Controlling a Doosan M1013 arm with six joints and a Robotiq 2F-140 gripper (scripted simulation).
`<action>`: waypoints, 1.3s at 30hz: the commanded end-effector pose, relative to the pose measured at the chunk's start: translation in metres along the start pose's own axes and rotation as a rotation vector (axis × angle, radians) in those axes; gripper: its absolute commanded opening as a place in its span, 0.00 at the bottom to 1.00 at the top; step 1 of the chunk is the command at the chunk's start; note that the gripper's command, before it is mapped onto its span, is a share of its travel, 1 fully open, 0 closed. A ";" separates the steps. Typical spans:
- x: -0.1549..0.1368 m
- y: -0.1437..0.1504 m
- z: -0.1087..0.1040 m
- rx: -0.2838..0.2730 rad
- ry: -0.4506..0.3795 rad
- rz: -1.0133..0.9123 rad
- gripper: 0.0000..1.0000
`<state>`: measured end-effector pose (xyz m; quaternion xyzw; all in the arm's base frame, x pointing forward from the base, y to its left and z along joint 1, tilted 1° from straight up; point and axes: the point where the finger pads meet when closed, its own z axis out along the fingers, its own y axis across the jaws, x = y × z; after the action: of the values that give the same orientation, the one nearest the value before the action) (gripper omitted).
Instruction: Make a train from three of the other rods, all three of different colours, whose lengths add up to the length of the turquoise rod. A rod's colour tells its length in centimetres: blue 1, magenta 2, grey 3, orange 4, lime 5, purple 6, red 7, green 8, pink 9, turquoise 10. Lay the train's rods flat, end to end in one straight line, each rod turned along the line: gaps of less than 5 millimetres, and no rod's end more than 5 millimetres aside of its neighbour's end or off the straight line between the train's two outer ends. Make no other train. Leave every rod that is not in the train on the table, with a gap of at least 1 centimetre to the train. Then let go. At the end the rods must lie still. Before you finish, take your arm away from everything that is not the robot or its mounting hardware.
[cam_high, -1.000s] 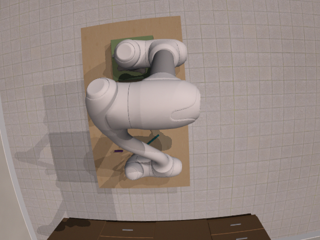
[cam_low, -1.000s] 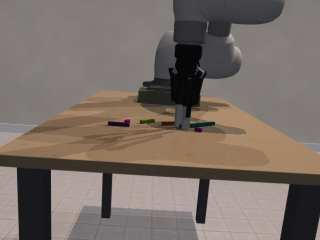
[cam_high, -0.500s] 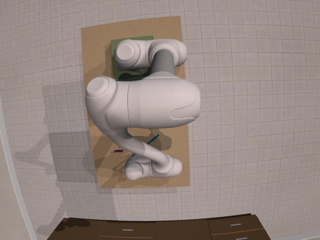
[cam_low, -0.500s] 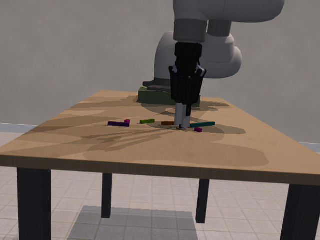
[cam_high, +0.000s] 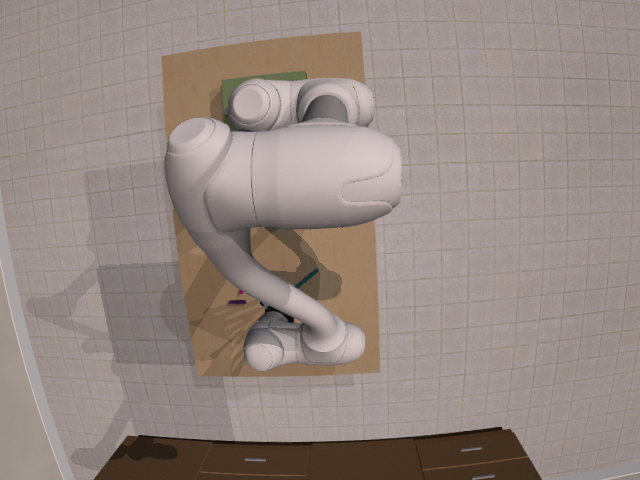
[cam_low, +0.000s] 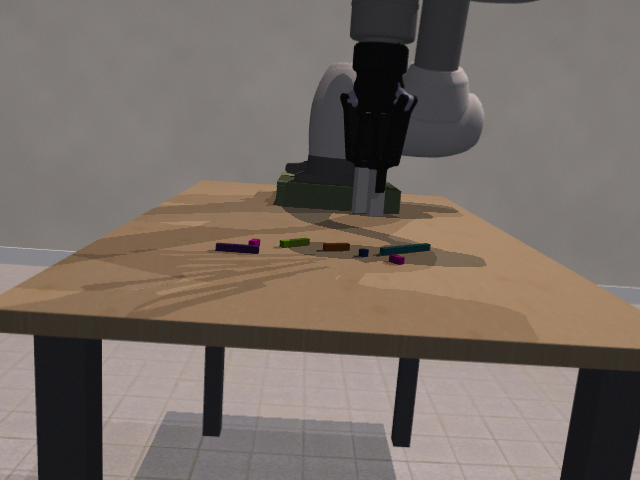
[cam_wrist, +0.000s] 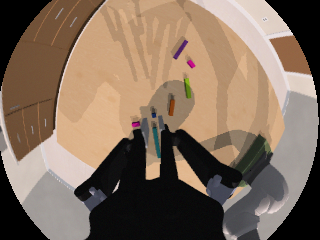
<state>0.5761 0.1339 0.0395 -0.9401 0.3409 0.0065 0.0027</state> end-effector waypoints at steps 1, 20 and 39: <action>0.000 0.000 -0.018 0.000 0.000 0.000 0.15; 0.000 0.000 -0.030 0.000 0.000 0.000 1.00; 0.000 0.001 -0.029 0.000 0.000 -0.078 1.00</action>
<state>0.5762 0.1331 0.0691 -0.9450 0.3271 0.0065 0.0025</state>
